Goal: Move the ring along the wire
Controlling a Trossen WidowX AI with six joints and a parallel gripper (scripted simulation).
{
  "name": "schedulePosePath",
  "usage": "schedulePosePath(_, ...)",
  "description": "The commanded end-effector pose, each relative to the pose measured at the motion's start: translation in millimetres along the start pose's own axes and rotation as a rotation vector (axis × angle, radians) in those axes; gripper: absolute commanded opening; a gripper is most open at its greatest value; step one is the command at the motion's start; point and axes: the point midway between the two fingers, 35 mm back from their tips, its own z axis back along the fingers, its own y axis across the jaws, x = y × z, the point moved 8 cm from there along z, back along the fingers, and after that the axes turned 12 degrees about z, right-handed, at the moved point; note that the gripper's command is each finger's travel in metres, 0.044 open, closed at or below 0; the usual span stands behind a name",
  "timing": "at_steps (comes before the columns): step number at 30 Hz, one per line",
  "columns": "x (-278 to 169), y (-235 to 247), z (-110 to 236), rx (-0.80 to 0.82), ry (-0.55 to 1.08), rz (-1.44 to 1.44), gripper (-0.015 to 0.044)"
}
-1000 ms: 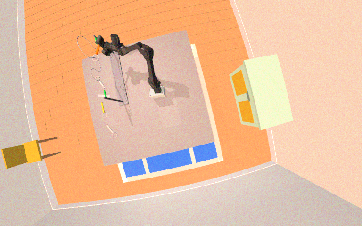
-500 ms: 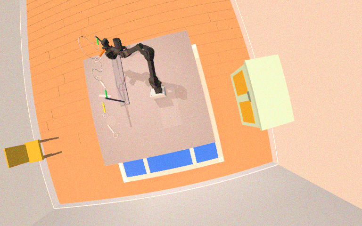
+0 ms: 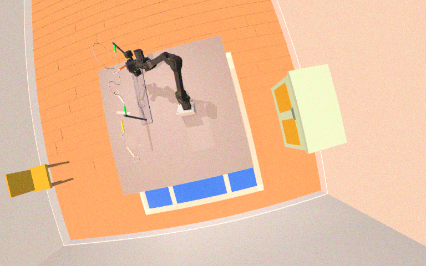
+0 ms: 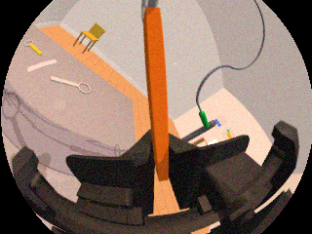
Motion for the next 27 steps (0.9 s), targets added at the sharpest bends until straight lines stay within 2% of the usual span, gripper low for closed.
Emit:
schedulePosePath(1,4.0,13.4,2.7,0.063,0.004,-0.095,-0.0150)
schedulePosePath(27,41.5,61.5,25.0,0.355,0.008,-0.586,-0.0150)
